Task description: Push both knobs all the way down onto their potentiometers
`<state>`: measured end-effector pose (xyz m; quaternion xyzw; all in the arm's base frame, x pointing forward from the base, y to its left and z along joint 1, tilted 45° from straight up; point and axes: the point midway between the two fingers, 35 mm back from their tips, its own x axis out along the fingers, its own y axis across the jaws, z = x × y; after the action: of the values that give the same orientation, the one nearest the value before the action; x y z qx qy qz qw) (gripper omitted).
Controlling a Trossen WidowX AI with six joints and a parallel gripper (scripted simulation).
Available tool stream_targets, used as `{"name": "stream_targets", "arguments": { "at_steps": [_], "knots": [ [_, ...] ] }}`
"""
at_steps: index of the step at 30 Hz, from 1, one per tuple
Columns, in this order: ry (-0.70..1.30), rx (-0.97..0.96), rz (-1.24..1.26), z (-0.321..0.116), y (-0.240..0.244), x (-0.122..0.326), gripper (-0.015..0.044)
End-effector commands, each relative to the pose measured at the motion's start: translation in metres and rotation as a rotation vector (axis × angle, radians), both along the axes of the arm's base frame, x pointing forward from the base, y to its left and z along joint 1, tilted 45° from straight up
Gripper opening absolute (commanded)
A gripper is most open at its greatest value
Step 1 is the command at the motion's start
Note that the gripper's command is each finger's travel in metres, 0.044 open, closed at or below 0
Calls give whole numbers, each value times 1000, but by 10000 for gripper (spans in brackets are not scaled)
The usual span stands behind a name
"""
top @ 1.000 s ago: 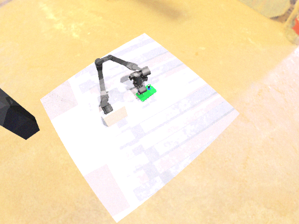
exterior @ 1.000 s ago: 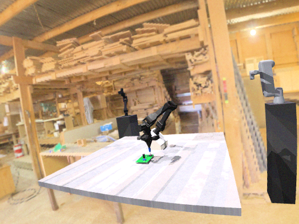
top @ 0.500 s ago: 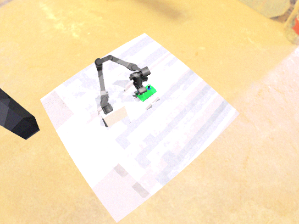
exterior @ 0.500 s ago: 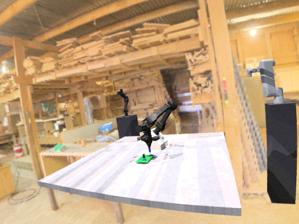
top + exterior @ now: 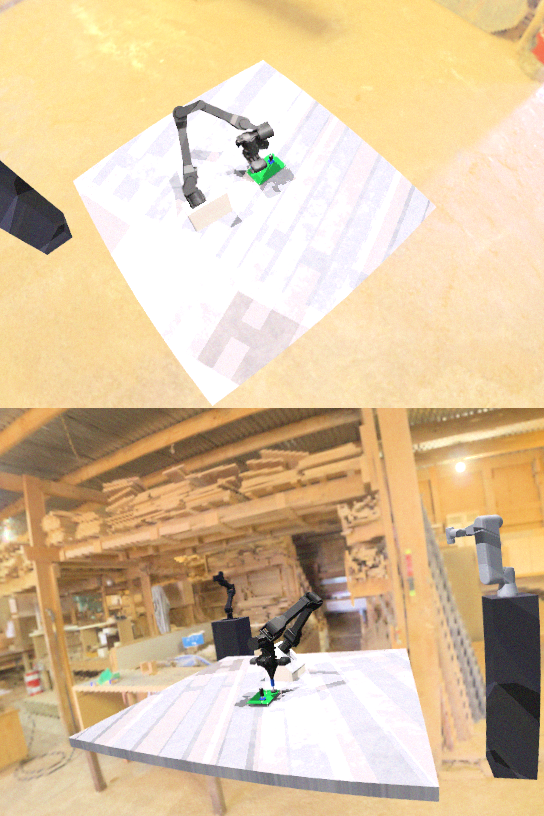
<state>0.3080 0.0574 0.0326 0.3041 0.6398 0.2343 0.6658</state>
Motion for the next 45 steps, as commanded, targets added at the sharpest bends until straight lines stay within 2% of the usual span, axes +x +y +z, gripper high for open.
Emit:
{"name": "stream_targets", "arguments": {
  "at_steps": [1,45],
  "knots": [
    [6,6,13,-4,6,0,0],
    [6,6,13,-9,10,0,0]
  ]
}}
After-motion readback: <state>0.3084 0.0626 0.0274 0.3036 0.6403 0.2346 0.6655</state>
